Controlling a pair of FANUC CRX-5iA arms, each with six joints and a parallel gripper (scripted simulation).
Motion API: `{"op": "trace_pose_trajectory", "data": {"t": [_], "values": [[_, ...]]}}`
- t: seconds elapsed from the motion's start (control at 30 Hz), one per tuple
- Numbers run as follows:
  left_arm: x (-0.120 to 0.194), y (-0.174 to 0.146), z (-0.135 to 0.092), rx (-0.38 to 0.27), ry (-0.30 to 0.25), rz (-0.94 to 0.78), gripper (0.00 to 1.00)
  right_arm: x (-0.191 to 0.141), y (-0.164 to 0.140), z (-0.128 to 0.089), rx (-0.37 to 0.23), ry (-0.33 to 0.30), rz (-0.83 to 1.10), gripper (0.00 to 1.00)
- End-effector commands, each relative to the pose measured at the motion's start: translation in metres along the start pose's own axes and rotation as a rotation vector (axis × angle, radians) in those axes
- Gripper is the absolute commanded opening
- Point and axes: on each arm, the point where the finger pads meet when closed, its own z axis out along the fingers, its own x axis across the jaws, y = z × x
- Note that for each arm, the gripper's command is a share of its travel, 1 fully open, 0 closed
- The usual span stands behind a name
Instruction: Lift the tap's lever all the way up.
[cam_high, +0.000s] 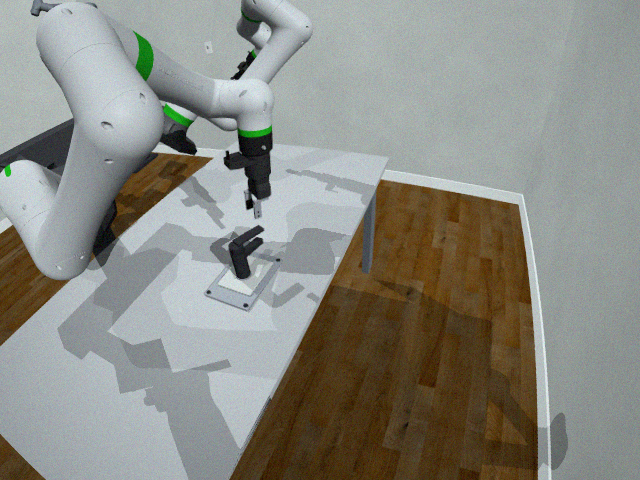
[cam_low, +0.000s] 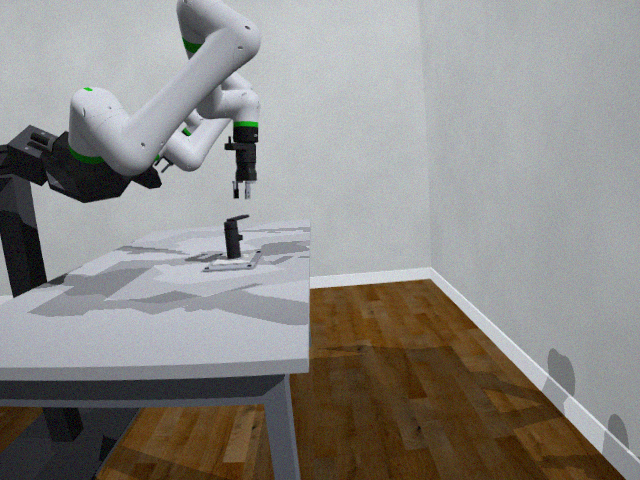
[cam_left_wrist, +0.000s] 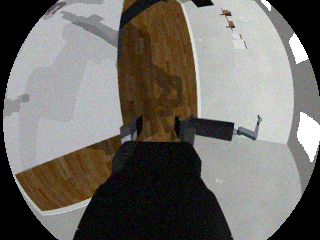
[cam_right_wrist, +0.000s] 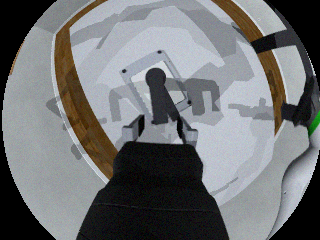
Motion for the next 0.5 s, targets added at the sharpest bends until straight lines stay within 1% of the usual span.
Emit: {"op": "trace_pose_trajectory", "data": {"t": [0.0,0.2,0.27,0.33,0.47], "values": [[-0.008,0.009,-0.039,0.040,-0.024,-0.011,1.00,0.002,-0.005,-0.004,-0.059,-0.056,-0.166,1.00],[-0.020,0.015,-0.094,0.081,-0.061,-0.020,1.00,0.002,-0.005,-0.004,-0.059,-0.056,-0.166,1.00],[-0.020,0.015,-0.094,0.081,-0.061,-0.020,1.00,0.002,-0.005,-0.004,-0.059,-0.056,-0.166,1.00],[-0.027,0.016,-0.125,0.103,-0.081,-0.023,1.00,0.002,-0.005,-0.004,-0.059,-0.056,-0.166,1.00],[-0.037,0.014,-0.166,0.131,-0.106,-0.025,1.00,0.002,-0.005,-0.004,-0.059,-0.056,-0.166,1.00]]}}
